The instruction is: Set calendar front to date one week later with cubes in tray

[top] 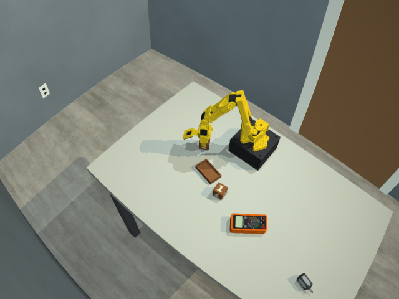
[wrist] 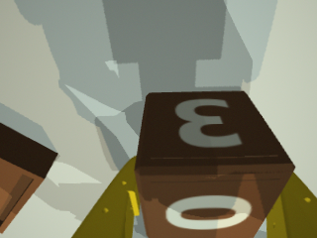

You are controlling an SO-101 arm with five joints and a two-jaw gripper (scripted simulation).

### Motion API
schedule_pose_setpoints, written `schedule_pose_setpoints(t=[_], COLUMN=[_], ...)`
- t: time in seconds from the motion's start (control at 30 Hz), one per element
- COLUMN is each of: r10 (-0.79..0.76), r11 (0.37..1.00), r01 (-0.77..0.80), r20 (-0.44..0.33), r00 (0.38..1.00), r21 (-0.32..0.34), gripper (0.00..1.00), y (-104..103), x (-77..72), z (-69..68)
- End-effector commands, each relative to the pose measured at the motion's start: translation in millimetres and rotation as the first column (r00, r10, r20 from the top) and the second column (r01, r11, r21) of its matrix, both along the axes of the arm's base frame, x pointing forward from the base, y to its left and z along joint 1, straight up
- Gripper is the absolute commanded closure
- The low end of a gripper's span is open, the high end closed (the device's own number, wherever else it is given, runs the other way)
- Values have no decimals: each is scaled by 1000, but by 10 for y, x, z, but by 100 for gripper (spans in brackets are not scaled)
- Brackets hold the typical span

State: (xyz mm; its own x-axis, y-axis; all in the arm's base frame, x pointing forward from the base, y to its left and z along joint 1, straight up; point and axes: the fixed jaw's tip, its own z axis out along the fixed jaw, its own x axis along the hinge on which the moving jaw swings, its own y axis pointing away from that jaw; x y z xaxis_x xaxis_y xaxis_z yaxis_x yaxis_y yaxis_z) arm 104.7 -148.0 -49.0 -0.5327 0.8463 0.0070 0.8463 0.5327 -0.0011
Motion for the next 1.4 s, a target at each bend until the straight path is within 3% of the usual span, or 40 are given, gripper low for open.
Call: schedule_pose_setpoints(t=[0.0, 0.67, 1.07, 1.37], r10=[1, 1, 1, 1], r11=[1000, 1000, 1000, 1000], r01=[-1, -1, -1, -1], r20=[-10, -10, -10, -10], r00=[1000, 1000, 1000, 1000], r21=[18, 18, 18, 18], gripper=[76, 65, 64, 64], y=[53, 53, 52, 26], x=[-10, -10, -10, 7], z=[-34, -34, -30, 149])
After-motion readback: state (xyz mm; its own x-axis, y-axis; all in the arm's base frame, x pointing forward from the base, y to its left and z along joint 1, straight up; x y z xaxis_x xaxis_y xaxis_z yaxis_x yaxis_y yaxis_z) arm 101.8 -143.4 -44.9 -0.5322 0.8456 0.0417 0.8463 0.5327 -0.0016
